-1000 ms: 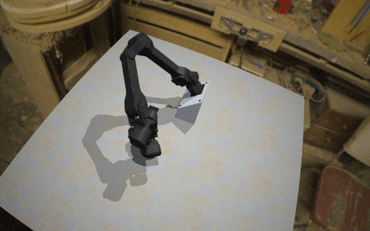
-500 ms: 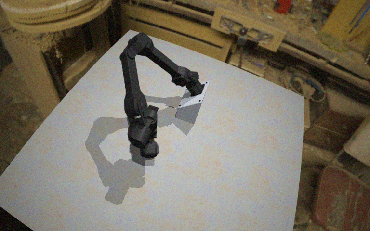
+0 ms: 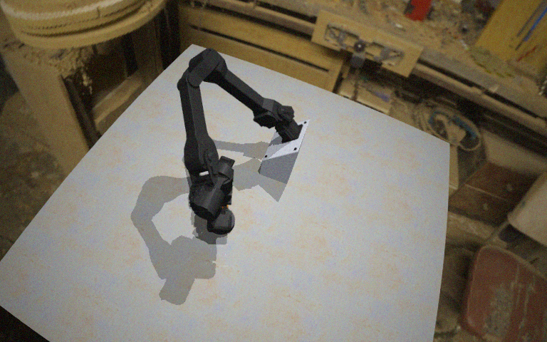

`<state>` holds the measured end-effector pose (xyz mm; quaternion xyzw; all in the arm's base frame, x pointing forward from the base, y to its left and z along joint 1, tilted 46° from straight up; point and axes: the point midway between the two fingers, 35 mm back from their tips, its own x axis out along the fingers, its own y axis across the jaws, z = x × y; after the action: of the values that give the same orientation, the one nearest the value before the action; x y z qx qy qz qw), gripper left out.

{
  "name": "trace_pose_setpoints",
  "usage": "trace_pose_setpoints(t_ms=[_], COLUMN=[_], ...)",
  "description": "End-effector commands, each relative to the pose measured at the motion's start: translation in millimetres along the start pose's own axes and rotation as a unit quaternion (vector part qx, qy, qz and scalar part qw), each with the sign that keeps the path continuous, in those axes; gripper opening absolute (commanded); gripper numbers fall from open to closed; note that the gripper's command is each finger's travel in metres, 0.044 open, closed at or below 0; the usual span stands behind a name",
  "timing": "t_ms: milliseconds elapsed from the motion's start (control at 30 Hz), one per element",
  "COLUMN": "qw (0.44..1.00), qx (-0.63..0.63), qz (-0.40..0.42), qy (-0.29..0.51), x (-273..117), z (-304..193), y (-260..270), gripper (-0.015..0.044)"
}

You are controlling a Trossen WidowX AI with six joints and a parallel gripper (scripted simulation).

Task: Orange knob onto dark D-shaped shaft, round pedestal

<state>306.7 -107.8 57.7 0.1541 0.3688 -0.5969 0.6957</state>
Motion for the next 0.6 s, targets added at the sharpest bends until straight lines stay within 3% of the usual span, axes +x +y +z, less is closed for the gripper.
trace_pose_setpoints(t_ms=[0,333,567], qw=[1.000,1.000,0.994], qx=[0.003,0.007,0.107], qz=[0.000,0.000,0.000], qy=[-0.002,-0.002,-0.002], x=[0.6,-4.5,-3.9], z=[0.3,0.9,1.8], y=[0.1,-0.4,1.4], gripper=[0.0000,0.0000,0.0000])
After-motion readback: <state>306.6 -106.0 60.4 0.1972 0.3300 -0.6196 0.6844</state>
